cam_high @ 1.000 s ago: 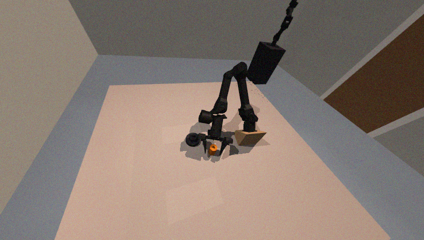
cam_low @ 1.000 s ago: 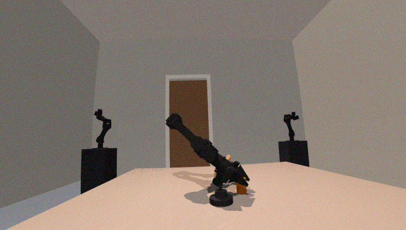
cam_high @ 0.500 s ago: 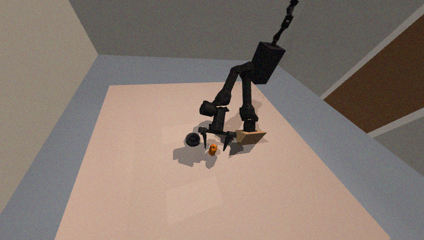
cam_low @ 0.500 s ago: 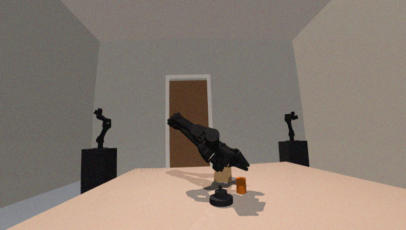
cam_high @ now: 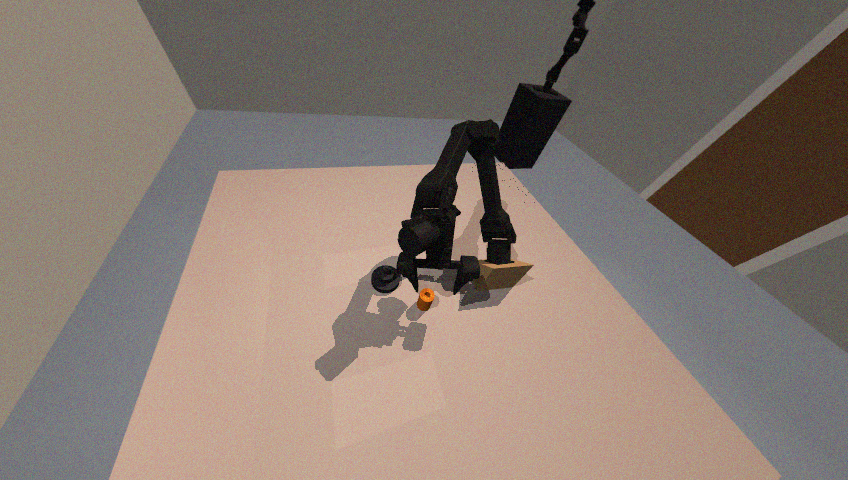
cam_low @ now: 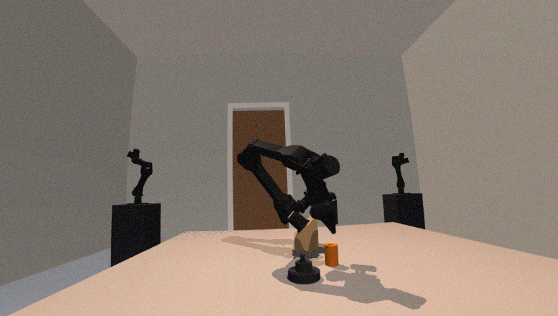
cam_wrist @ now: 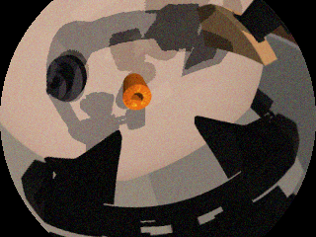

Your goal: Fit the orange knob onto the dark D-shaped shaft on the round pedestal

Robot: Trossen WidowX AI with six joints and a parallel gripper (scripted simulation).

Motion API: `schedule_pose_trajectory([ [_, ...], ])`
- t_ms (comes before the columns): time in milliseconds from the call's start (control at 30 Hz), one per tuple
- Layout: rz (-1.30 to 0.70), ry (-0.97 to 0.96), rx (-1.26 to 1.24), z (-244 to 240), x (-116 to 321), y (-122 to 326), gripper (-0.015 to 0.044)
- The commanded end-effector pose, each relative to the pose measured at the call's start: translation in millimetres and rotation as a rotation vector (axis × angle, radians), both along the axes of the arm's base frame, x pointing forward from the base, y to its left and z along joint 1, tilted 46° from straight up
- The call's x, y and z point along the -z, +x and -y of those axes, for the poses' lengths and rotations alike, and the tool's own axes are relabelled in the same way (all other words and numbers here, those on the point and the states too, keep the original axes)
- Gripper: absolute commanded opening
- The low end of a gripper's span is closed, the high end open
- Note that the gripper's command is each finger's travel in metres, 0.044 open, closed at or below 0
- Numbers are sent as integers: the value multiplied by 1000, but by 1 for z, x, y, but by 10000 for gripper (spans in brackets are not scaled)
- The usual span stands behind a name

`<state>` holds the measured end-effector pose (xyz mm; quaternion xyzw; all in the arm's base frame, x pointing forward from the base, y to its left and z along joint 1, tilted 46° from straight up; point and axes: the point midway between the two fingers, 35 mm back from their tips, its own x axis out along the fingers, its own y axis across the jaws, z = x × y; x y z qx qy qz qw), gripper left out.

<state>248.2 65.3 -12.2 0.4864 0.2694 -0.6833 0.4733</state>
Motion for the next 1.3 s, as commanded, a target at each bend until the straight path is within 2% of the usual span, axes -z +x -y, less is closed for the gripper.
schedule_pose_trajectory([
  [0, -32, -333, -25, -9, -16, 7, 440],
  [67, -30, -382, -36, -11, -19, 9, 440],
  [467, -65, -376, -89, -11, -19, 9, 440],
  [1067, -1016, -124, -1515, -11, -18, 9, 440],
  [1267, -1050, -110, -1567, -11, -18, 9, 440],
])
